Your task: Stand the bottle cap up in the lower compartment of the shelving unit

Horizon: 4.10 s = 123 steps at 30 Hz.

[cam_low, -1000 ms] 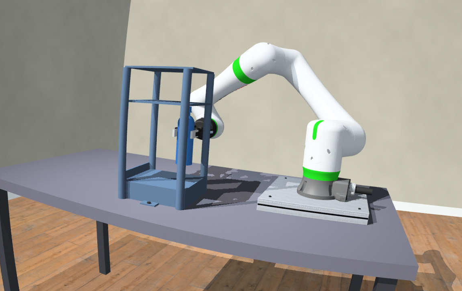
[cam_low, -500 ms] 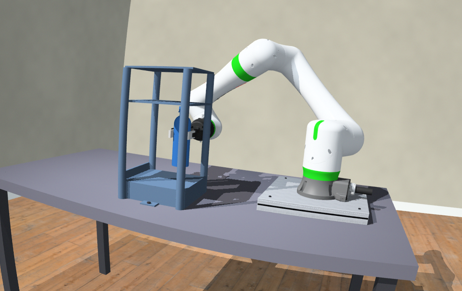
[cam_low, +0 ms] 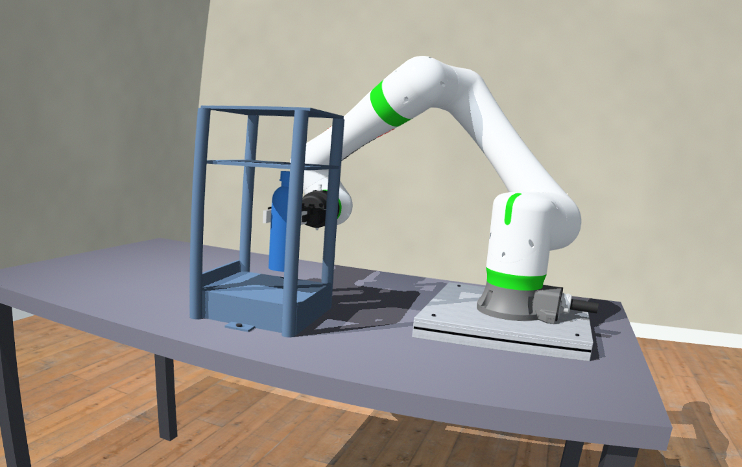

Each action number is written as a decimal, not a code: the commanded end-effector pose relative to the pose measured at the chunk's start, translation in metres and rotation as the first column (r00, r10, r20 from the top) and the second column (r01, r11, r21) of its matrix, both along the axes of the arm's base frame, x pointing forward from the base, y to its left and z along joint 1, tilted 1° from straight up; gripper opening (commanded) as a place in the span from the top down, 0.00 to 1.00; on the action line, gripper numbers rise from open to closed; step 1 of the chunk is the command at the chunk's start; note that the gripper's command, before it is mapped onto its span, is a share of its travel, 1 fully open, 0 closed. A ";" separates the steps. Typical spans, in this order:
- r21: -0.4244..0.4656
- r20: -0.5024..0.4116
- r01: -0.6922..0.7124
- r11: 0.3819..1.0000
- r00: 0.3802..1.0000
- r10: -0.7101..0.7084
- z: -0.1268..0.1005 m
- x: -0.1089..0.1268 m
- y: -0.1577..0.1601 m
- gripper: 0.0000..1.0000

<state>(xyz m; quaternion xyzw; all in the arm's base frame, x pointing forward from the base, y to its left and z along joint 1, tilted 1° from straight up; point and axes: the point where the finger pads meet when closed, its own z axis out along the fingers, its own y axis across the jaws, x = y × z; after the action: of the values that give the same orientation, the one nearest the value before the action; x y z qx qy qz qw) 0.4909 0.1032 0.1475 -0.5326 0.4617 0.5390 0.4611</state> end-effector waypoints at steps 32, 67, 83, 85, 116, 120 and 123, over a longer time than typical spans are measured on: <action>0.000 0.000 0.000 1.000 1.000 0.000 0.000 -0.006 0.044 1.00; 0.000 0.000 0.000 1.000 1.000 0.000 0.000 -0.006 0.044 1.00; 0.000 0.000 0.000 1.000 1.000 0.000 0.000 -0.006 0.044 1.00; 0.000 0.000 0.000 1.000 1.000 0.000 0.000 -0.006 0.044 1.00; 0.000 0.000 0.000 1.000 1.000 0.000 -0.020 -0.006 0.044 1.00; 0.000 0.000 0.000 1.000 1.000 0.000 -0.020 -0.006 0.044 1.00; 0.000 0.000 0.000 1.000 1.000 0.000 -0.020 -0.006 0.044 1.00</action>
<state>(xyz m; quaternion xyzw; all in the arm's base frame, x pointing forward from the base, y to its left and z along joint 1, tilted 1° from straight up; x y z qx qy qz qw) 0.4845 0.1469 0.1274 -0.5326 0.4618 0.5389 0.4612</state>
